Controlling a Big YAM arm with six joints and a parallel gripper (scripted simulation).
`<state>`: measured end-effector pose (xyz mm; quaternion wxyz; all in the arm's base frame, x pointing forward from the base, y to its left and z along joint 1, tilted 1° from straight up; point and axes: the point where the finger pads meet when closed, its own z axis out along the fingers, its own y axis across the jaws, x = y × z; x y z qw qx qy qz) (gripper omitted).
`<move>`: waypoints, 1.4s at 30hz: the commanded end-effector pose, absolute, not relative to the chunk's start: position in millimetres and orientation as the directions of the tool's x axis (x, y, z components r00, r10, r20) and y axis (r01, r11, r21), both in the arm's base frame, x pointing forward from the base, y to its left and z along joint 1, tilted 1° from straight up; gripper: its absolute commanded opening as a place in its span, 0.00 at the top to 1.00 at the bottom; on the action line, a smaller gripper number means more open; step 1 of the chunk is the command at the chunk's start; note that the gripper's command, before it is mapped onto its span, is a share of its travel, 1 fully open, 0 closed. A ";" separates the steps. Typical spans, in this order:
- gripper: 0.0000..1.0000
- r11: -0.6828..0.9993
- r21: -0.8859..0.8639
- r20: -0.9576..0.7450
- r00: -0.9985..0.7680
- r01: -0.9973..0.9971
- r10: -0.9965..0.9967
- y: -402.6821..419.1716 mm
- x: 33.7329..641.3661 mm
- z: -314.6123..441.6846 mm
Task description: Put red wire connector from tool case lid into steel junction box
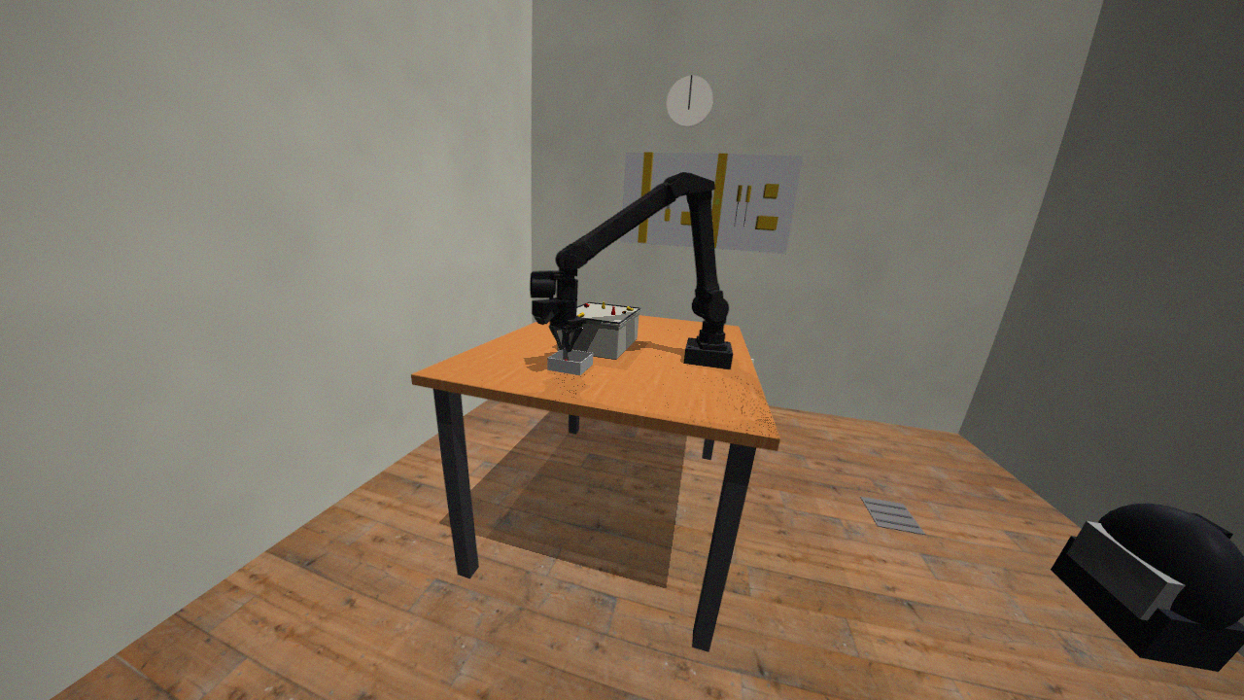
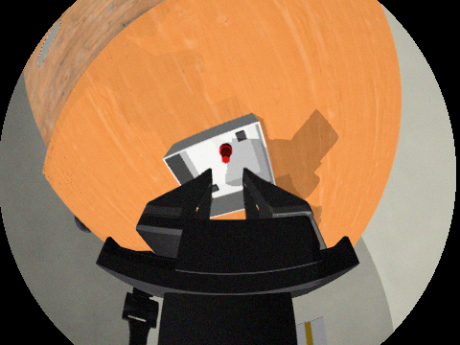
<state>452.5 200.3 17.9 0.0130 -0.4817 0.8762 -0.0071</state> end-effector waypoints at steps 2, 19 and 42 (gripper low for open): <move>0.71 0.534 -0.013 0.010 -0.534 -0.845 -0.845 198.5 450.4 9.6; 0.71 0.535 -0.053 -0.051 -0.533 -0.843 -0.845 208.4 464.8 102.0; 0.71 0.543 -0.018 0.003 -0.544 -0.839 -0.839 201.3 450.5 153.9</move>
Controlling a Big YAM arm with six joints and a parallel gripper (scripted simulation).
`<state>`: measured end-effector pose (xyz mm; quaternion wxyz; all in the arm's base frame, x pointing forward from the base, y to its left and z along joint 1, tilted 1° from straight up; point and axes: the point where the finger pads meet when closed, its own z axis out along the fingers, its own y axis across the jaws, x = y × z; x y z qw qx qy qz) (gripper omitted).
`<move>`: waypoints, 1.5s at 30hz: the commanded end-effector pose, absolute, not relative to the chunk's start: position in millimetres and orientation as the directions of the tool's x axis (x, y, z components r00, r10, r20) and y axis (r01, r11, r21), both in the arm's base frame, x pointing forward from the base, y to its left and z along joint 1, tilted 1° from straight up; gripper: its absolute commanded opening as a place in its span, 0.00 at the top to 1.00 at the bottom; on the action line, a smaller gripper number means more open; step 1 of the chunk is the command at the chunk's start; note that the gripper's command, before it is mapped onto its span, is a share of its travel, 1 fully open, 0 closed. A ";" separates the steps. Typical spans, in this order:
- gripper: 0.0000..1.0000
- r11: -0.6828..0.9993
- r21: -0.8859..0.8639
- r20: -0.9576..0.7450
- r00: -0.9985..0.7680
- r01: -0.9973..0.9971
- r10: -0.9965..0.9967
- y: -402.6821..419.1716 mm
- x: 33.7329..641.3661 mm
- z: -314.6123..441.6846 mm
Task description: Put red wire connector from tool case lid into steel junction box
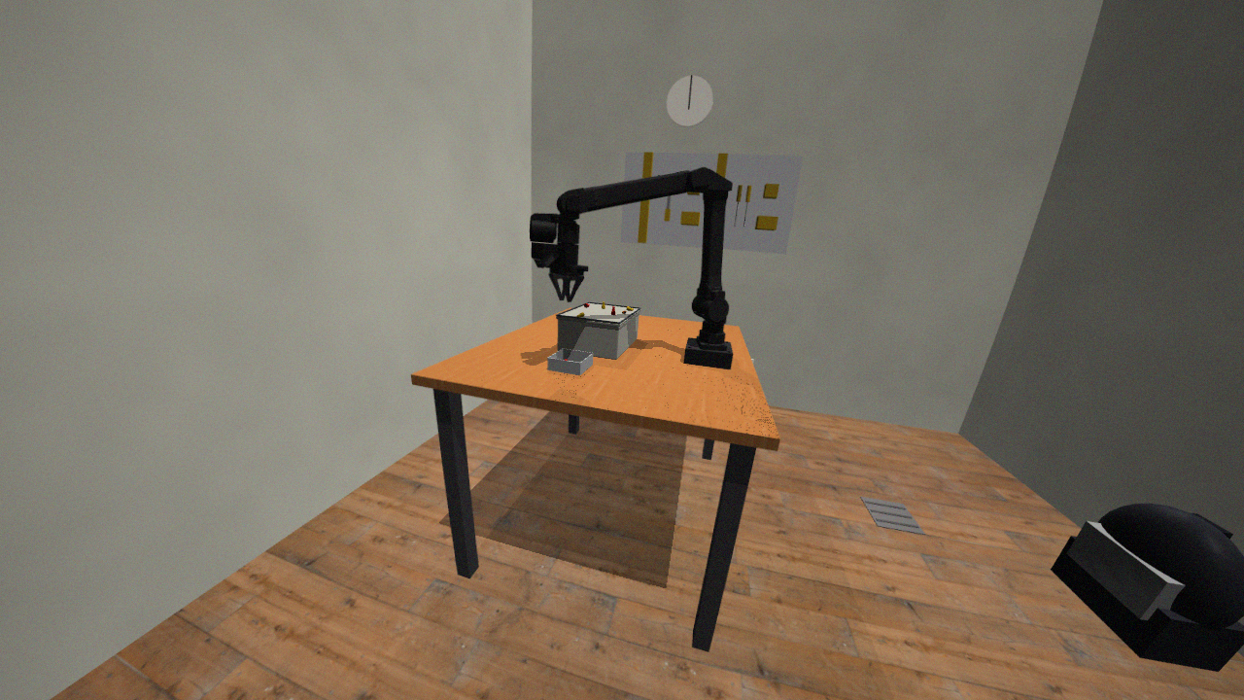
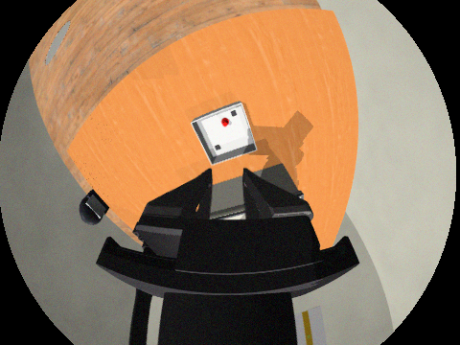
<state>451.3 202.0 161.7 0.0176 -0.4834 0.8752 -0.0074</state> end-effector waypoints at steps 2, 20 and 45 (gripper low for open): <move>0.71 0.544 -0.015 0.007 -0.544 -0.839 -0.839 200.6 449.3 151.7; 0.71 0.544 -0.047 -0.044 -0.542 -0.838 -0.839 205.1 456.7 207.4; 0.71 0.542 -0.010 0.014 -0.542 -0.840 -0.840 201.0 446.5 178.4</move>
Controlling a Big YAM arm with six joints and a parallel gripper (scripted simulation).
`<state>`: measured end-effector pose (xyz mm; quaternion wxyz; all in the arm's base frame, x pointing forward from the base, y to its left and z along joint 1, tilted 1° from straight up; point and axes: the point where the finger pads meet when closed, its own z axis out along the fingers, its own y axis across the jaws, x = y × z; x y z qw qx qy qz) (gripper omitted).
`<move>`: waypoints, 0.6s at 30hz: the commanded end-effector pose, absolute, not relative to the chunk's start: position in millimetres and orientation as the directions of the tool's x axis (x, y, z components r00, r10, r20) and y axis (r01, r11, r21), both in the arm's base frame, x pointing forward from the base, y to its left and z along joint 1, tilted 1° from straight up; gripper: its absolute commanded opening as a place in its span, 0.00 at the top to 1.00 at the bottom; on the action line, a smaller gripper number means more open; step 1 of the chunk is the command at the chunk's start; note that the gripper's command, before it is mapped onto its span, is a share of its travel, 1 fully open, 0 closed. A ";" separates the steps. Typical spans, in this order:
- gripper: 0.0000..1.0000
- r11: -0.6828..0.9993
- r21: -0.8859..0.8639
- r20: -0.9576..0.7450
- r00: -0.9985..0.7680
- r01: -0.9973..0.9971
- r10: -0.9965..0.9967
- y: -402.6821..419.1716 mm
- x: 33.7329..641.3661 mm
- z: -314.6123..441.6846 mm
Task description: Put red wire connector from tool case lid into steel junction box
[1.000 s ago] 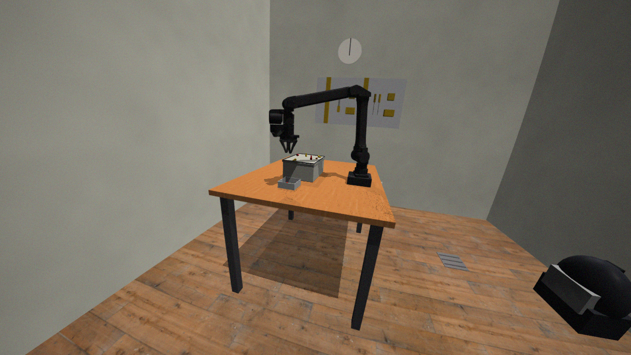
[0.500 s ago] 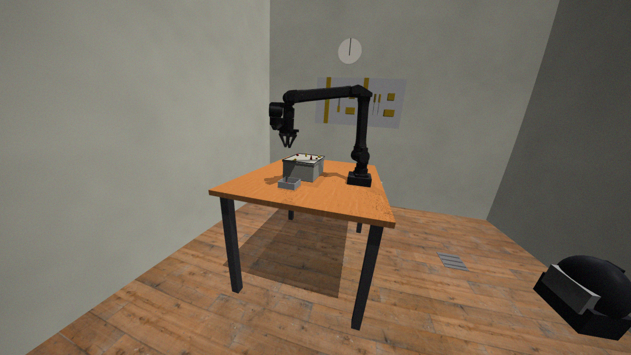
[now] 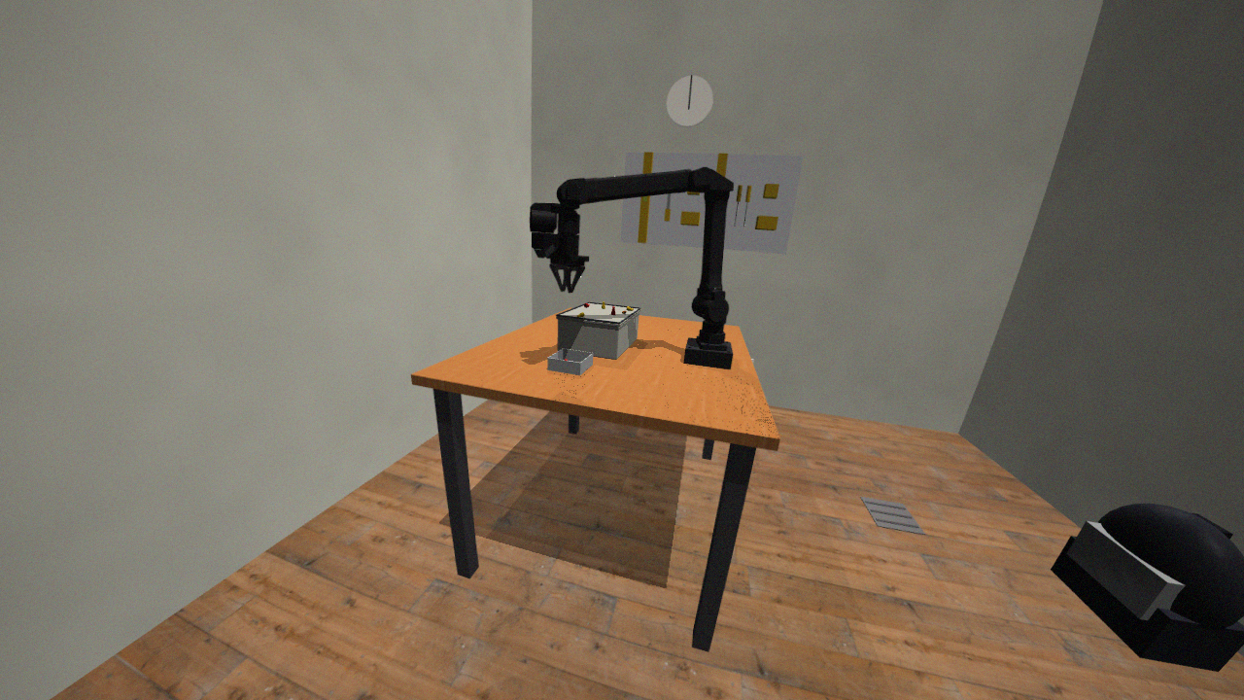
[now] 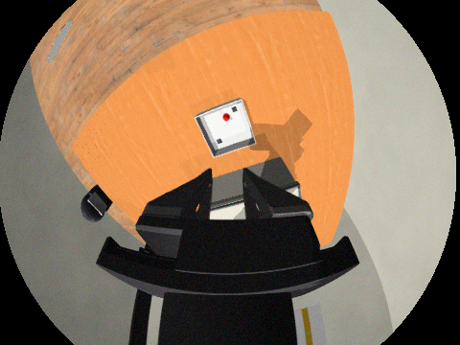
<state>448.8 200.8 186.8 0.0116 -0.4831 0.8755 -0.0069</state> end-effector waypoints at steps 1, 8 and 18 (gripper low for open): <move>0.71 0.542 -0.010 0.015 -0.542 -0.840 -0.840 200.9 446.4 178.0; 0.71 0.542 -0.009 0.016 -0.542 -0.840 -0.840 200.8 446.0 176.6; 0.71 0.542 -0.009 0.017 -0.542 -0.840 -0.840 200.7 445.9 176.1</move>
